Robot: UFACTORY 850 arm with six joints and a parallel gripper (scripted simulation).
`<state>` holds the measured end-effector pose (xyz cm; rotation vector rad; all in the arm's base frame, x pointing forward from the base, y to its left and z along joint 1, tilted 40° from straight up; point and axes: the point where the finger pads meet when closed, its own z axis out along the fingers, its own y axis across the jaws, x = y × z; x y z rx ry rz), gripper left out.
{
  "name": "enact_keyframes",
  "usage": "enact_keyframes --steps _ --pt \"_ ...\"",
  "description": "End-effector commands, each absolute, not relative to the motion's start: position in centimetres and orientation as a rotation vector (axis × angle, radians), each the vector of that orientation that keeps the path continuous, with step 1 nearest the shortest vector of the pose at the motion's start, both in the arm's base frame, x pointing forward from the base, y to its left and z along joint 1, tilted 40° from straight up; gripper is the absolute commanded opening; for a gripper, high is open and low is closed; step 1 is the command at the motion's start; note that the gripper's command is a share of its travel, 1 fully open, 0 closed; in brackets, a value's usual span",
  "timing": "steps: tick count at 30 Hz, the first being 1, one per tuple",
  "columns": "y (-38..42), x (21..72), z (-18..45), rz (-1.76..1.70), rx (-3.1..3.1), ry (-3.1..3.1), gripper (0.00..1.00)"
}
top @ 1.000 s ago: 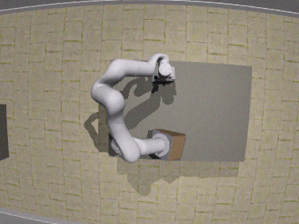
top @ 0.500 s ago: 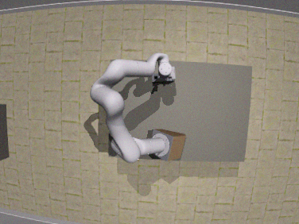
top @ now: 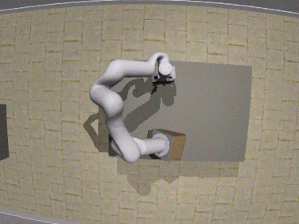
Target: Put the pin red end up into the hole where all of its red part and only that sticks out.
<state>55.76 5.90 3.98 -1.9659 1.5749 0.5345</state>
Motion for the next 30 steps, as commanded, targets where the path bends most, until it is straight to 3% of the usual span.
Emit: enact_keyframes --steps 1,30 --pt "5.8 55.8 4.1 0.533 -1.966 1.575 1.00" --pt "4.1 55.7 6.1 0.533 -1.966 1.575 1.00"
